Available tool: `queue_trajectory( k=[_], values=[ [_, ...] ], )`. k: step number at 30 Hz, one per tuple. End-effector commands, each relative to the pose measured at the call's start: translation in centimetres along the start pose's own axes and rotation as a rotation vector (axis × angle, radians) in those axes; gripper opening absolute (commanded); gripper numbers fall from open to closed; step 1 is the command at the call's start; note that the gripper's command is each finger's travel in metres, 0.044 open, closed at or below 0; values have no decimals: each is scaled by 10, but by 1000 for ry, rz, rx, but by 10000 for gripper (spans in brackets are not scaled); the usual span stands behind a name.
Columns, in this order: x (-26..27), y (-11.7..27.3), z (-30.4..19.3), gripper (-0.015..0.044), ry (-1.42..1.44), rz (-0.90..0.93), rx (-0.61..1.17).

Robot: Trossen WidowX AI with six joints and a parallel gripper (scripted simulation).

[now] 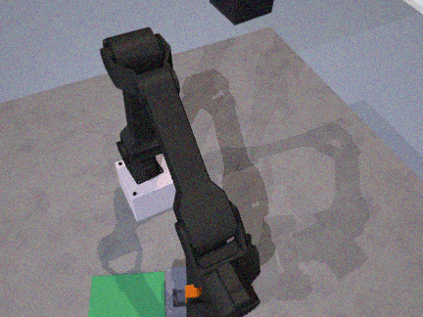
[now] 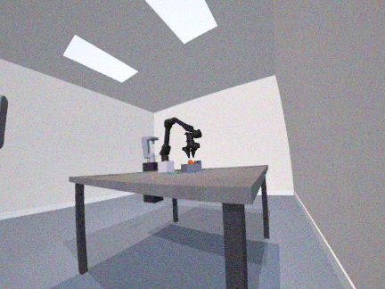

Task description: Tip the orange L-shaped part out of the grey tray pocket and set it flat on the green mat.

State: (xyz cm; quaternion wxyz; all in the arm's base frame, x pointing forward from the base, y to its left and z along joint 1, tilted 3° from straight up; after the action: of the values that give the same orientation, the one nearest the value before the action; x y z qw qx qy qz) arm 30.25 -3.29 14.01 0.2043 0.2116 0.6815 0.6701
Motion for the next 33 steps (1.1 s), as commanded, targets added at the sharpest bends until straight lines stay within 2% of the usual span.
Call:
queue_trajectory(
  k=[1,27,32,33],
  values=[
    [0,-9,-1,280,5,3,8],
    [1,-47,-1,280,5,3,8],
    [1,-43,-1,149,0,4,2],
    [1,-43,-1,142,0,4,2]
  ],
)
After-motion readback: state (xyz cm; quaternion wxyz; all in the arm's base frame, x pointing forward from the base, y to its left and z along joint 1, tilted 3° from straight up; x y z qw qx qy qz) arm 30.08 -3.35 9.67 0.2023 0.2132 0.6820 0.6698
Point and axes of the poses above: the point midway between the two fingers, 35 mm back from their tips, its own y axis back along the fingers, its own x axis across the jaws, z = x × y, the point moved 10 cm from there along y, back along the fingers, and after that the axes turned 6 degrees about -y, right-handed, at the moved point
